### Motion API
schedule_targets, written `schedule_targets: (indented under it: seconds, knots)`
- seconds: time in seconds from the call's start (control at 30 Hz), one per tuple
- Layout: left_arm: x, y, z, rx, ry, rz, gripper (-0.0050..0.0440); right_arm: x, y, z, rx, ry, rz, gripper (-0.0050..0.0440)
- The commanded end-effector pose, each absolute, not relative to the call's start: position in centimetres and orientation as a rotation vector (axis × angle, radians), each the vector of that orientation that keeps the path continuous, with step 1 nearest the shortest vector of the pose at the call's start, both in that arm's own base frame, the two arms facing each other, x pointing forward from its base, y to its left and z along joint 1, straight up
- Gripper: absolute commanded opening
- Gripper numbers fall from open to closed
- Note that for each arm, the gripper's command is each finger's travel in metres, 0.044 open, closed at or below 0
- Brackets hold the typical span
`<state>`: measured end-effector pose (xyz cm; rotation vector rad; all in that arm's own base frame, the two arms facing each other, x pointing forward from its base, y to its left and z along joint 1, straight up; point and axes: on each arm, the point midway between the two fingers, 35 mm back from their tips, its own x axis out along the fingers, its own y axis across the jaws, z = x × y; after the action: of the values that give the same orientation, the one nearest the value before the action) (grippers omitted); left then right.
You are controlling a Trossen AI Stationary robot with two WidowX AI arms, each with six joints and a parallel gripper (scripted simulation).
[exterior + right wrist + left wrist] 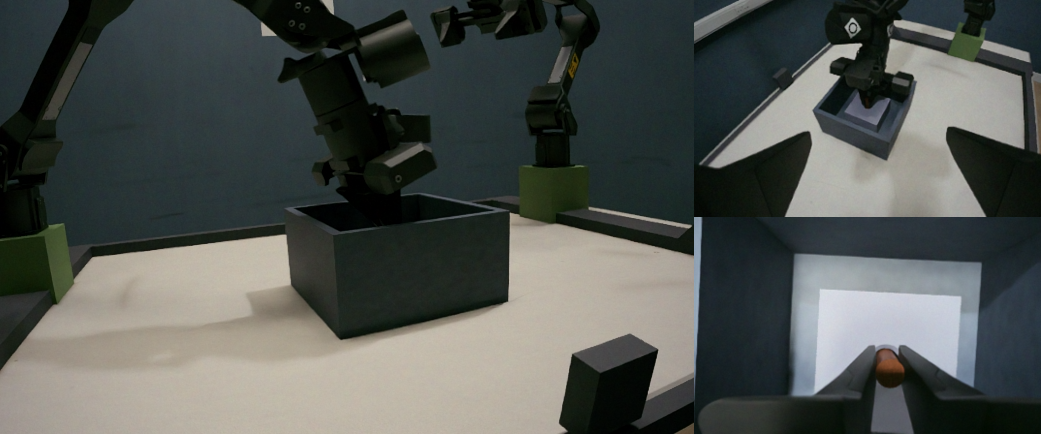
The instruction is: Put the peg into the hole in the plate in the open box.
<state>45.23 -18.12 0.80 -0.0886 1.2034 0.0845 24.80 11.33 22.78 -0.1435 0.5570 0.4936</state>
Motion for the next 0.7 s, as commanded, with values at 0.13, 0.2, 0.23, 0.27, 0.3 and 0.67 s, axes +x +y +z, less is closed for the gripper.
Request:
schedule_targets:
  seconds: [0.13,0.2,0.23,0.27,0.3,0.67]
  knots:
    - [45.8,-18.3,1.9,-0.099,1.18,0.074,0.005,24.8,11.3,23.4,-0.143,0.54,0.495,0.044]
    - [45.8,-18.3,1.9,-0.099,1.18,0.074,0.005,24.8,11.3,23.4,-0.143,0.54,0.495,0.044]
    - [45.8,-18.3,1.9,-0.099,1.18,0.074,0.0074,24.8,11.3,23.4,-0.143,0.54,0.495,0.044]
    - [45.6,-18.2,1.6,-0.096,1.186,0.078,0.0098,24.8,11.3,23.4,-0.143,0.54,0.495,0.044]
    - [45.6,-18.2,1.6,-0.096,1.186,0.078,0.011,24.8,11.3,23.4,-0.143,0.54,0.495,0.044]
    - [44.9,-18.5,4.0,-0.104,1.173,0.074,0.017,24.8,11.3,23.4,-0.143,0.54,0.495,0.044]
